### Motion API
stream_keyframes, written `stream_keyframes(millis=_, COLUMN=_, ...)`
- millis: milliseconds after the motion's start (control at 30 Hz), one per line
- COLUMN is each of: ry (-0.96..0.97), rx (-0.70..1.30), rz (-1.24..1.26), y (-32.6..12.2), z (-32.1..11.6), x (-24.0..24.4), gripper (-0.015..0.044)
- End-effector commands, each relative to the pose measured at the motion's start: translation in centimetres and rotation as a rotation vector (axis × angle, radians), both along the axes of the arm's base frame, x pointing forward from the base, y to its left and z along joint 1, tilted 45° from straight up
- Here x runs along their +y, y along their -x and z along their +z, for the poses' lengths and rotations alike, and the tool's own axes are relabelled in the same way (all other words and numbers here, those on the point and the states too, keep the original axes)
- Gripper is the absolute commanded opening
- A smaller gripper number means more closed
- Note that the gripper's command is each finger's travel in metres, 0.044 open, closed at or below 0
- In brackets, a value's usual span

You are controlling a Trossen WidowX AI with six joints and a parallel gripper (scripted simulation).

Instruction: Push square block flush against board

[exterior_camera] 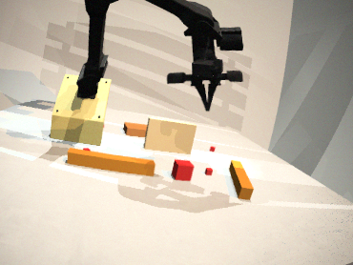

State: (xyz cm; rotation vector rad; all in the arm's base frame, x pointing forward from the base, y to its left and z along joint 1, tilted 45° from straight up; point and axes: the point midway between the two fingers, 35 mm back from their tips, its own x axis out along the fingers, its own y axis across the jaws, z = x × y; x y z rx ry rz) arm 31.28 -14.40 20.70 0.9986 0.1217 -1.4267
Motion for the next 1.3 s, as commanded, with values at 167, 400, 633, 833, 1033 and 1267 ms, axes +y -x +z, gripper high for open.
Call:
stream_keyframes(millis=167, ry=-0.056, rx=0.299, rz=0.097, y=-0.3, z=-9.0, x=5.1, gripper=0.0)
stream_keyframes(millis=400, ry=-0.058, rx=0.5, rz=0.148, y=1.2, z=-14.2, x=8.3, gripper=0.0)
stream_keyframes(millis=633, ry=-0.057, rx=0.505, rz=0.149, y=1.2, z=-15.1, x=7.6, gripper=0.0)
stream_keyframes(millis=833, ry=-0.054, rx=0.506, rz=0.148, y=1.4, z=-17.8, x=4.8, gripper=0.0)
stream_keyframes(millis=1033, ry=-0.055, rx=0.506, rz=0.148, y=1.4, z=-18.0, x=5.0, gripper=0.0)
stream_keyframes(millis=1267, ry=-0.056, rx=0.506, rz=0.149, y=1.2, z=-18.8, x=5.8, gripper=0.0)
